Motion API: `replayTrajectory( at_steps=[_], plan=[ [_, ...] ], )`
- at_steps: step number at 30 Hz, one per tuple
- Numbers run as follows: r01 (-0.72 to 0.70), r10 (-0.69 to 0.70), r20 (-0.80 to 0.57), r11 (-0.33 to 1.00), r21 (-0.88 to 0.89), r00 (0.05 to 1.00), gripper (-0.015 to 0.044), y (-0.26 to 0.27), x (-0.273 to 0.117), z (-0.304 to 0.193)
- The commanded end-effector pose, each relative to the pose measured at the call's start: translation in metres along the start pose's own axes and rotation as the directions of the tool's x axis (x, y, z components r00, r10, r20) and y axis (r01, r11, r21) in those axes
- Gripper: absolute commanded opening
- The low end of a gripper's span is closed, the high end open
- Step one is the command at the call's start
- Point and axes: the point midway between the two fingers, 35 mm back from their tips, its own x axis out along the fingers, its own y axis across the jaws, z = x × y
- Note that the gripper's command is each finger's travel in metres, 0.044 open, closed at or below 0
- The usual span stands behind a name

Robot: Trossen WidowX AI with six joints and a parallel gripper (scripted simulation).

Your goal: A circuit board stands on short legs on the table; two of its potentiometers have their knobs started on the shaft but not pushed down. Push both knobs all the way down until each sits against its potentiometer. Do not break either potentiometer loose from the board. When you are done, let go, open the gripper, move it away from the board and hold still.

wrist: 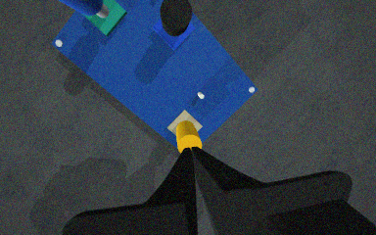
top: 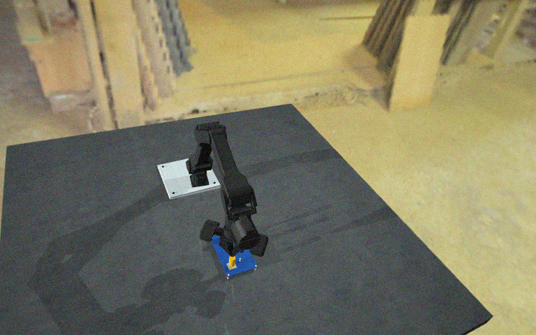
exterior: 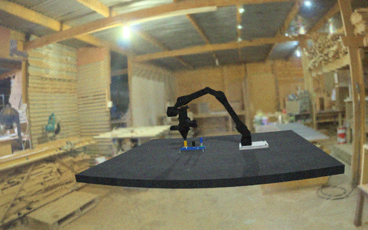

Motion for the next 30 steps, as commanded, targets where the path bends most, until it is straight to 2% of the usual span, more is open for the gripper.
replayTrajectory(
  at_steps=[1, 9, 16, 24, 30],
  plan=[
    [-0.001, 0.001, 0.001, 1.0, 0.0, 1.0, 0.0053, 0.0, 0.001, 0.0],
    [-0.001, 0.001, 0.001, 1.0, 0.0, 1.0, 0.0263, 0.003, -0.003, 0.006],
    [-0.003, 0.003, 0.008, 1.0, -0.002, 1.0, 0.044, 0.043, -0.029, 0.076],
    [-0.007, 0.007, 0.015, 1.0, -0.004, 1.0, 0.044, 0.097, -0.028, 0.157],
    [-0.007, 0.007, 0.015, 1.0, -0.004, 1.0, 0.044, 0.102, -0.026, 0.164]
  ],
)
